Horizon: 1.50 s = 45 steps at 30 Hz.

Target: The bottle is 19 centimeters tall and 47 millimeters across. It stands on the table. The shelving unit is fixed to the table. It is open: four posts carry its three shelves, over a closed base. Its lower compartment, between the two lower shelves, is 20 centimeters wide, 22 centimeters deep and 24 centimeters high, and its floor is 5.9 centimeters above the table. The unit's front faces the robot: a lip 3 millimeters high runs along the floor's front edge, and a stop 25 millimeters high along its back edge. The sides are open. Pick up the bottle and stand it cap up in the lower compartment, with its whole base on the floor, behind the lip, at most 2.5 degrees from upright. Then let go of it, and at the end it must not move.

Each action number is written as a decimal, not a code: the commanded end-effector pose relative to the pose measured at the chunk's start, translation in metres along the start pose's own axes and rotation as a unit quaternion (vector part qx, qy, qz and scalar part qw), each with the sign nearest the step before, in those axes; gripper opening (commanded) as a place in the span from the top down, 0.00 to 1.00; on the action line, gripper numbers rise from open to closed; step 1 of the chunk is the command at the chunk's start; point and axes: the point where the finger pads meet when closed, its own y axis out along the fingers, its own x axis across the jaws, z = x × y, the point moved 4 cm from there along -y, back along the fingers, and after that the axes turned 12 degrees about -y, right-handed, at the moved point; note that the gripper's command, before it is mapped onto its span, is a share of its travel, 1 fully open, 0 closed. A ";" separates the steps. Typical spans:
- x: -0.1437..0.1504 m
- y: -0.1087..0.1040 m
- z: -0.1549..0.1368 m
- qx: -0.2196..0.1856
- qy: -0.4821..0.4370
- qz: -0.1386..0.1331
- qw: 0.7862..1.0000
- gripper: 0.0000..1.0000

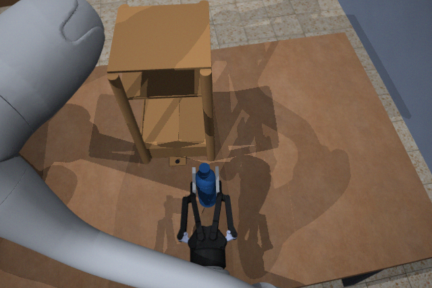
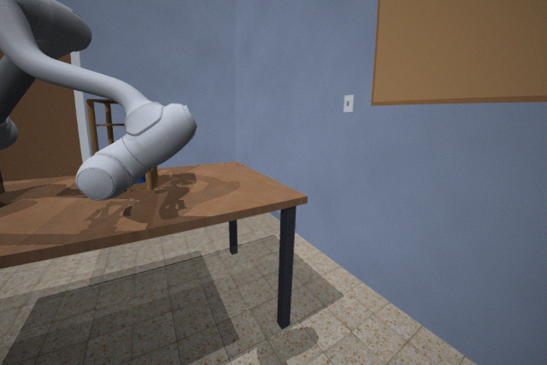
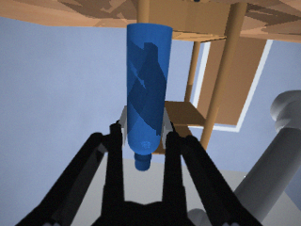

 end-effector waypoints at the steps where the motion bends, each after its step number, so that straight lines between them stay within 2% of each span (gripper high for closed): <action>1: 0.000 0.000 -0.001 0.000 0.000 0.000 1.000 1.00; 24: -0.001 0.003 -0.003 0.000 0.000 0.000 1.000 1.00; 34: -0.001 0.018 -0.003 0.000 0.000 0.000 1.000 1.00; 45: -0.001 0.051 -0.003 0.000 0.000 0.000 1.000 1.00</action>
